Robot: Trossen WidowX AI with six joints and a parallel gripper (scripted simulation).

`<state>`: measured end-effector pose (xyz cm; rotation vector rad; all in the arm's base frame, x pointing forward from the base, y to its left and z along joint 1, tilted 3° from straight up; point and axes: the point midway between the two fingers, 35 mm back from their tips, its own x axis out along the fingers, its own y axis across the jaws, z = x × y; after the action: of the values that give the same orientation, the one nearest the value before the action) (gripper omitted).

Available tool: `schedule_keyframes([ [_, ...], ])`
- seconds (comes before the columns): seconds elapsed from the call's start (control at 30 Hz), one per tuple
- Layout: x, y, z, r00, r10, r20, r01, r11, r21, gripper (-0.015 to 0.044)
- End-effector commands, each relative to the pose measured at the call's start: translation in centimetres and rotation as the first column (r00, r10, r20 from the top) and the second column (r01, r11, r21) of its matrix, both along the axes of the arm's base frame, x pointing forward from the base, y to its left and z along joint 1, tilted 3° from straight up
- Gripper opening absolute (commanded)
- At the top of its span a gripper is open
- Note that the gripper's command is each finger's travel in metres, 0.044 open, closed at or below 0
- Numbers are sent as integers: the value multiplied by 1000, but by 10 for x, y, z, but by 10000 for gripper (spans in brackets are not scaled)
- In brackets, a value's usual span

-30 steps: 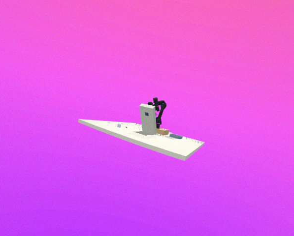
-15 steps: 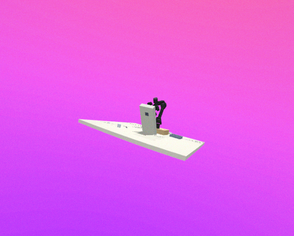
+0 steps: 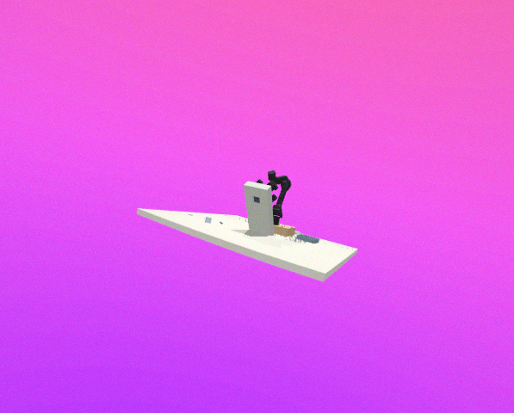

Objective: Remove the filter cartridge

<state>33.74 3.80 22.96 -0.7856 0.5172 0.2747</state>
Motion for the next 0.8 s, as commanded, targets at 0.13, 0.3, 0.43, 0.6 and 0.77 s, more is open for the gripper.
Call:
schedule_keyframes([
  [0.13,6,-1,-2,986,-162,-30,164,954,250,0],
  [0.3,6,-1,-2,967,-246,-67,253,888,385,0],
  [0.43,6,-1,-2,946,-307,-106,319,815,483,0],
  [0.6,6,-1,-2,913,-374,-163,394,702,593,0],
  [0.77,5,-1,-2,874,-429,-229,458,568,683,0],
])
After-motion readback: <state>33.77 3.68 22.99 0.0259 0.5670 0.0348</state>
